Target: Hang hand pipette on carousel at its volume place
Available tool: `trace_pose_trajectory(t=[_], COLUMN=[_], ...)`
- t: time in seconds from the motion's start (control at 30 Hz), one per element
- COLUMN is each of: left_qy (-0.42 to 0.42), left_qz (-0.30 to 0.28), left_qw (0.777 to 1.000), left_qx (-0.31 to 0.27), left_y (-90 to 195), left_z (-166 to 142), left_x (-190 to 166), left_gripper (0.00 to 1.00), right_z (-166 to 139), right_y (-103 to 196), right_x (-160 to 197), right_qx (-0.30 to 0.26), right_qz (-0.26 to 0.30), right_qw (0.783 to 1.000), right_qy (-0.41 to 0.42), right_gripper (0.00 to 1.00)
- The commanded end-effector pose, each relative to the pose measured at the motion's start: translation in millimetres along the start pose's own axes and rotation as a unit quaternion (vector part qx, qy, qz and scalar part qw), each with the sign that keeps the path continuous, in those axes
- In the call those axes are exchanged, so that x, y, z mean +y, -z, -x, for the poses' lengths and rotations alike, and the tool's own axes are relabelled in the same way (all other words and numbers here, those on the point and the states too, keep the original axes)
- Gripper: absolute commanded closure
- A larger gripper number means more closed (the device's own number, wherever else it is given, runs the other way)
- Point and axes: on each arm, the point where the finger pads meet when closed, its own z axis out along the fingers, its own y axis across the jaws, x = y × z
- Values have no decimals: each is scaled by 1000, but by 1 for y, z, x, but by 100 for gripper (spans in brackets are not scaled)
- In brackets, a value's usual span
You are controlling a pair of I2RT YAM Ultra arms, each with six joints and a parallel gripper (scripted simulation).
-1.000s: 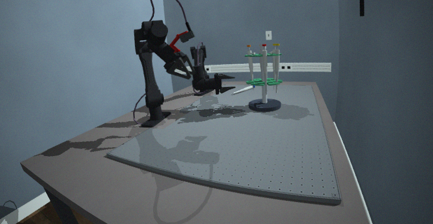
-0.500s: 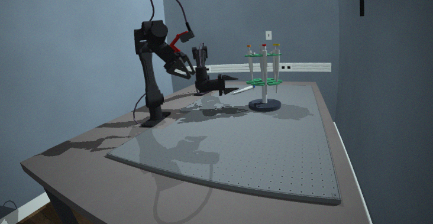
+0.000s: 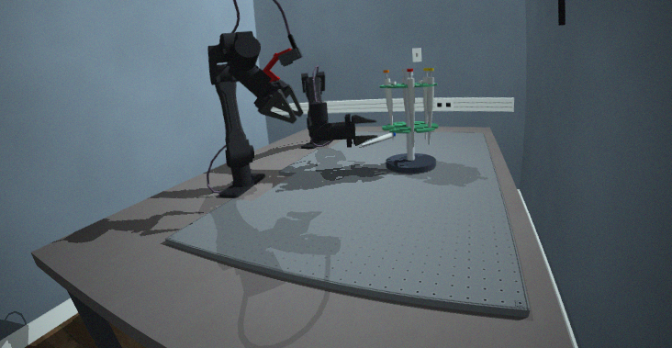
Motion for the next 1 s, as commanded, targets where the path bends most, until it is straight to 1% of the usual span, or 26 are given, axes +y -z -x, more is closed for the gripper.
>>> trace_pose_trajectory(t=[0.0,0.1,0.53,0.9,0.93,0.97], left_qy=[4,-3,2,4,4,4], left_qz=[-2,0,-2,-2,-2,-2], left_qw=[1000,1000,1000,1000,1000,1000], left_qx=[2,2,2,2,4,4], left_y=[-11,-16,-34,-29,-31,-31], left_z=[-5,-5,-5,-3,-6,-6], left_x=[-12,-5,-10,-10,-13,-13], left_gripper=[51,51,51,51,100,100], right_z=[11,11,11,11,11,11], right_y=[6,6,6,6,6,6], right_x=[-4,-4,-4,-4,-4,-4], right_qx=[-19,-19,-19,-19,-19,-19], right_qz=[-8,-8,-8,-8,-8,-8], right_qw=[1000,1000,1000,1000,1000,1000], right_qy=[11,11,11,11,11,11], right_gripper=[0,0,0,0,0,0])
